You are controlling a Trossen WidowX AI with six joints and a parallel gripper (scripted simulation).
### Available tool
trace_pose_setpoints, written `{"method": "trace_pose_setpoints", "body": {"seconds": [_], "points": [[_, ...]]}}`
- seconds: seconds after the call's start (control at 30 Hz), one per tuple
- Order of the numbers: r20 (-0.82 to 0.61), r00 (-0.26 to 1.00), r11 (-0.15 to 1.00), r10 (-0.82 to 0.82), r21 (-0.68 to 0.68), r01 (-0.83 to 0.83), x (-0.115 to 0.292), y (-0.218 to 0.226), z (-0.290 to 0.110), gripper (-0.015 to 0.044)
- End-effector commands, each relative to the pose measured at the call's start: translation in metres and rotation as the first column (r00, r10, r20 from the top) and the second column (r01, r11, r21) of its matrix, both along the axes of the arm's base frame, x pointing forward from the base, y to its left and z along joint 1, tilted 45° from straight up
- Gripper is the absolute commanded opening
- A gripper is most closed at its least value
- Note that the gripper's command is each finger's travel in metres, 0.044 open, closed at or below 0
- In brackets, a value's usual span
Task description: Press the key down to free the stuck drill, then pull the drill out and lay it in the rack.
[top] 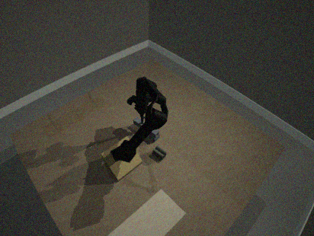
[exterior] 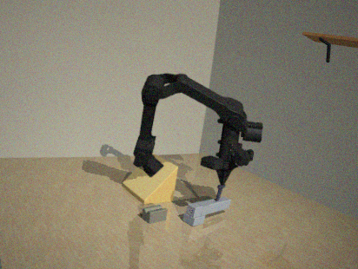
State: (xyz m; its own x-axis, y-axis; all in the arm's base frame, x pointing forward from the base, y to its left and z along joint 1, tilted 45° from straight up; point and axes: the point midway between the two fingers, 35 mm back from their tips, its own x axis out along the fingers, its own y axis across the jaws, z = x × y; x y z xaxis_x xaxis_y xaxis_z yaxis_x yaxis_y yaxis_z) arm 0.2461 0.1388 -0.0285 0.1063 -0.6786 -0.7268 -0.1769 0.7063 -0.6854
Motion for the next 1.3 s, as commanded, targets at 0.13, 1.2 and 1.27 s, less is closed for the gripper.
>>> {"method": "trace_pose_setpoints", "body": {"seconds": [0.13,1.2,1.27], "points": [[-0.02,1.0,1.0,-0.011,-0.015,0.011,-0.004,-0.0096,-0.0073,0.0],[-0.02,1.0,1.0,-0.011,-0.015,0.011,-0.0064,-0.0175,-0.0136,0.0],[-0.02,1.0,1.0,-0.011,-0.015,0.011,-0.0064,-0.018,-0.014,0.0]]}}
